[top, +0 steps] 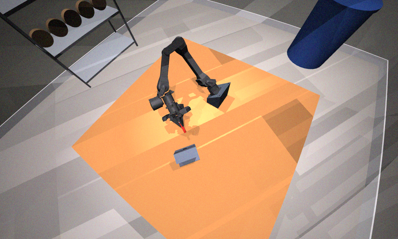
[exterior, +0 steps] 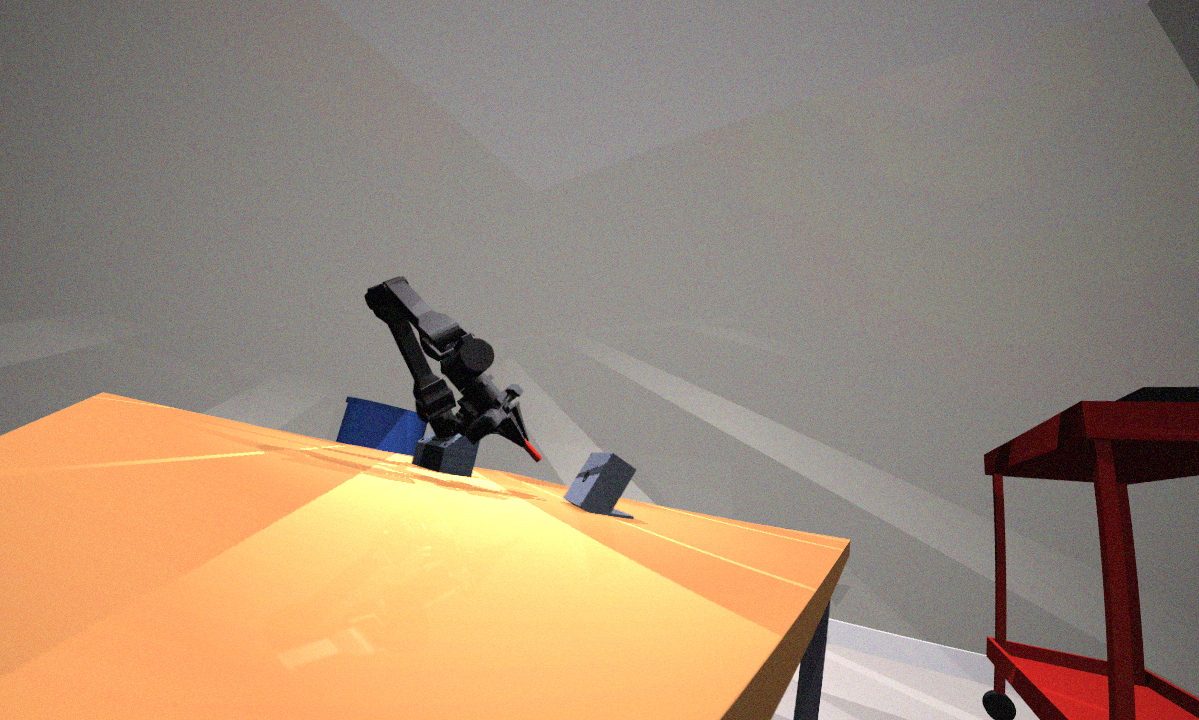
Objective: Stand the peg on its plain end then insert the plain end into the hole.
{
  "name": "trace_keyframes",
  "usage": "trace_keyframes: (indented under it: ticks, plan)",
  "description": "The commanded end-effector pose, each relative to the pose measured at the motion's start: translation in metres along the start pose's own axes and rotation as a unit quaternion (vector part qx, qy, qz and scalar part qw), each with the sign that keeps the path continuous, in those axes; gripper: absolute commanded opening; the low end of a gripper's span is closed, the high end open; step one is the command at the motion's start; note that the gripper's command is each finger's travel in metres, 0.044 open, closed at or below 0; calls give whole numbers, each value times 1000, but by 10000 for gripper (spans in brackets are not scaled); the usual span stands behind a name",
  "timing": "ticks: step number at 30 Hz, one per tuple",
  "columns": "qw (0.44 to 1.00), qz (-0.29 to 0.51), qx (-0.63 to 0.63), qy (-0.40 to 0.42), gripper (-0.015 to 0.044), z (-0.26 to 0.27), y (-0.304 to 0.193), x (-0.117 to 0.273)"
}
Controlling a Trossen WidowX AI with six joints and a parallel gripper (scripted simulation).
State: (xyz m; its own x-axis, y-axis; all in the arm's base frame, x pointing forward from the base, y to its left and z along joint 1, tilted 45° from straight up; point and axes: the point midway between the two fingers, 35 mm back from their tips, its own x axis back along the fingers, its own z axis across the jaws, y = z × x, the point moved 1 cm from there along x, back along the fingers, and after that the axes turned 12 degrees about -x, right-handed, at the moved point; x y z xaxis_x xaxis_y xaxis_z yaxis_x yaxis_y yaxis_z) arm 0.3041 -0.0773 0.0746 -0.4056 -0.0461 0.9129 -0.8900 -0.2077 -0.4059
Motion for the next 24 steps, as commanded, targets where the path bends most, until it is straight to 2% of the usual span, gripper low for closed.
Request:
trace_keyframes:
  ticks: [1,24]
  plan:
    - [1000,16,5,-8,0,1,-1,-1]
    - [997,70,20,-20,0,6,-20,-22]
